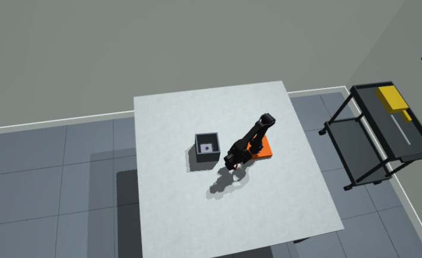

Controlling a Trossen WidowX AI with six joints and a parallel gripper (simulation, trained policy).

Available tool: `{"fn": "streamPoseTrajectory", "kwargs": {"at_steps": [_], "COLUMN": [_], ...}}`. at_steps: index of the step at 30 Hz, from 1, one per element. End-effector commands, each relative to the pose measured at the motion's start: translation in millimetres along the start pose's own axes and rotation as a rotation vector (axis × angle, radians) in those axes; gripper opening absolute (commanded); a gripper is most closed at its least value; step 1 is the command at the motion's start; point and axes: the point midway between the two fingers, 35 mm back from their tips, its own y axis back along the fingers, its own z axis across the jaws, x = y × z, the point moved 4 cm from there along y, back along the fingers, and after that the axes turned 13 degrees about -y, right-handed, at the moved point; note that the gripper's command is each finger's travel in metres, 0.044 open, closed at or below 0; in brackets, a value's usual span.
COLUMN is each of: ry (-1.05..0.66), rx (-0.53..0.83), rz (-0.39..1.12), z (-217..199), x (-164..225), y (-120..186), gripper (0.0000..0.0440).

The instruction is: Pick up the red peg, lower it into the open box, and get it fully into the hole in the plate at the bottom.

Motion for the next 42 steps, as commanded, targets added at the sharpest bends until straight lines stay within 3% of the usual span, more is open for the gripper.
{"fn": "streamPoseTrajectory", "kwargs": {"at_steps": [1,14,29,42], "ry": [-0.009,0.025,0.007,0.043], "rx": [-0.003,-0.017,-0.144,-0.275], "rz": [-0.008,0.006,0.109,0.134], "z": [3.4,15.8,24.4,31.6], "x": [-0.7,4.4,12.0,8.2], "y": [-7.9,-21.0,20.6,75.6], "gripper": [0.0312,0.0003,0.0000,0.0000]}}
